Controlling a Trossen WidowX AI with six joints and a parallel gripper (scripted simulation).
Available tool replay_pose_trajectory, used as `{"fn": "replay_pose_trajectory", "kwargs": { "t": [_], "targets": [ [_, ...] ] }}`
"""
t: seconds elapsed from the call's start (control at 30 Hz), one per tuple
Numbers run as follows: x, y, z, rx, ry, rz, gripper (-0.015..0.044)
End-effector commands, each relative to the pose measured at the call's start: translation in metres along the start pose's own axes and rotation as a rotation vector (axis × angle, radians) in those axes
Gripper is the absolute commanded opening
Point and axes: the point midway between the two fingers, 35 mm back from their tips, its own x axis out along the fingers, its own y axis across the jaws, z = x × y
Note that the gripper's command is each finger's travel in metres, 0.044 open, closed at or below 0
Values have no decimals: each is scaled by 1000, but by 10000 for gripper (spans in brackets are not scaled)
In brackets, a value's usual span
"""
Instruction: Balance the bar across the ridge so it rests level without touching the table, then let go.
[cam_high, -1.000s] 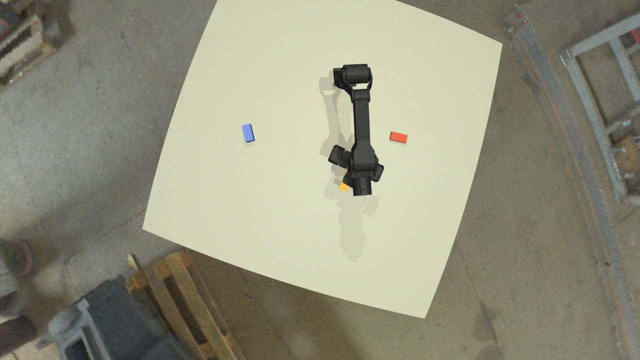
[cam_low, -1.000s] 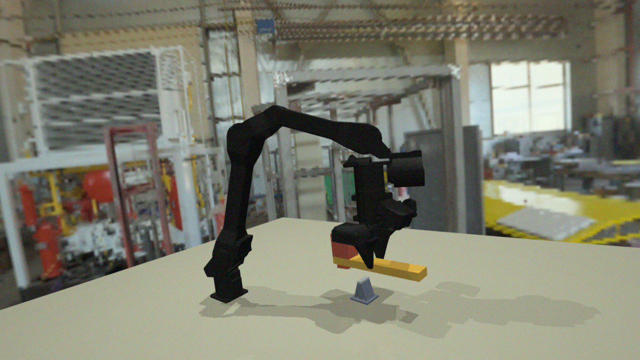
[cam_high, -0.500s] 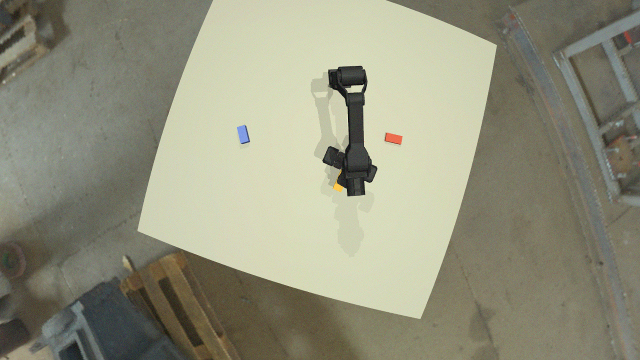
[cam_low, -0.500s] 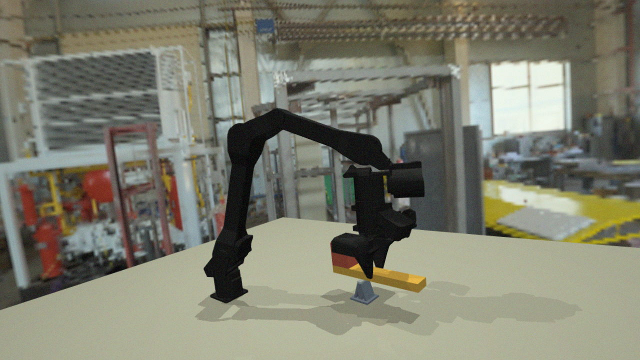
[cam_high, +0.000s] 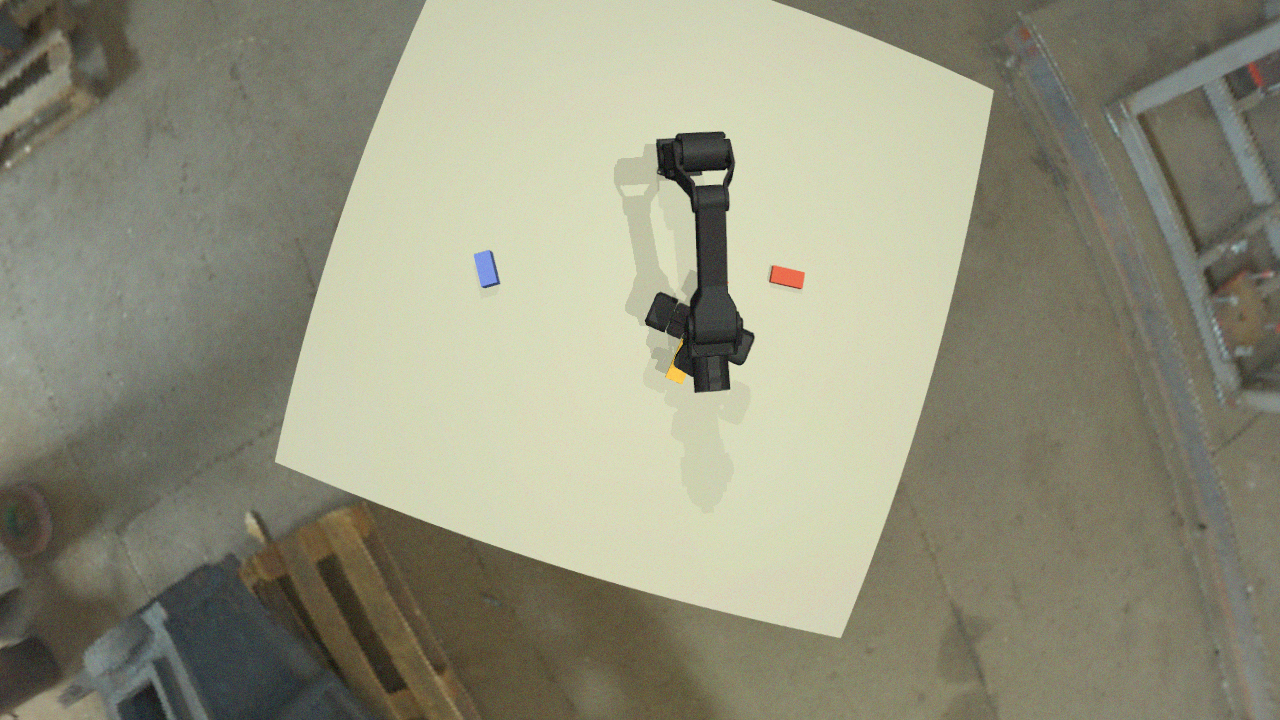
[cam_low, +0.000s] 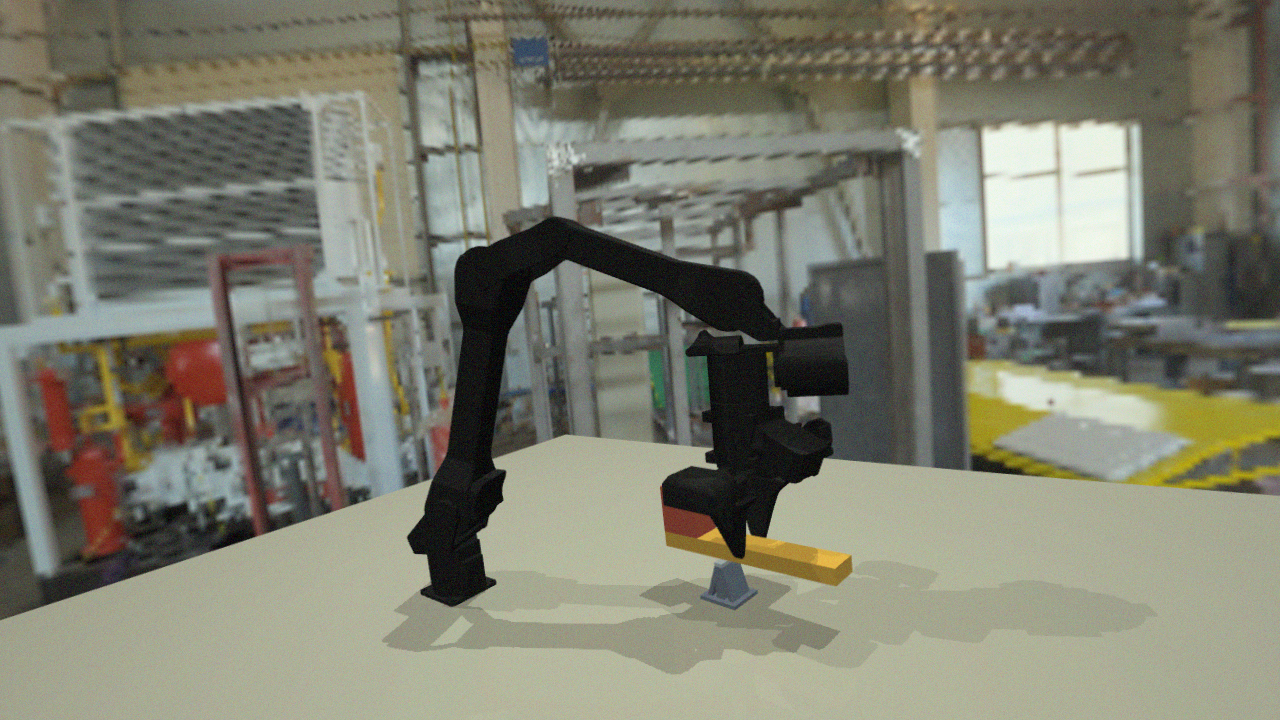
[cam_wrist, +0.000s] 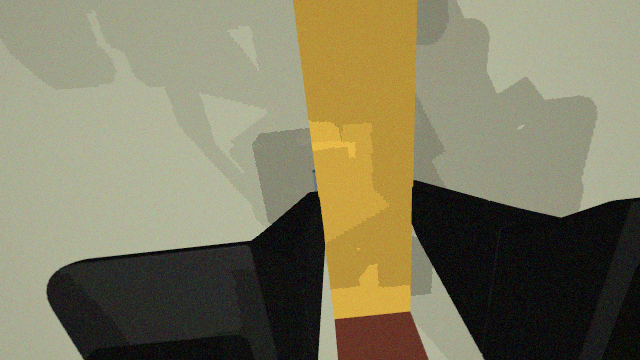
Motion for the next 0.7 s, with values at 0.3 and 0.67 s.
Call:
{"fn": "replay_pose_trajectory", "kwargs": {
  "t": [0.3,0.67],
  "targets": [
    [1,0,0,-1,-2,-2,0],
    [2,0,0,-1,-2,-2,0]
  ]
}}
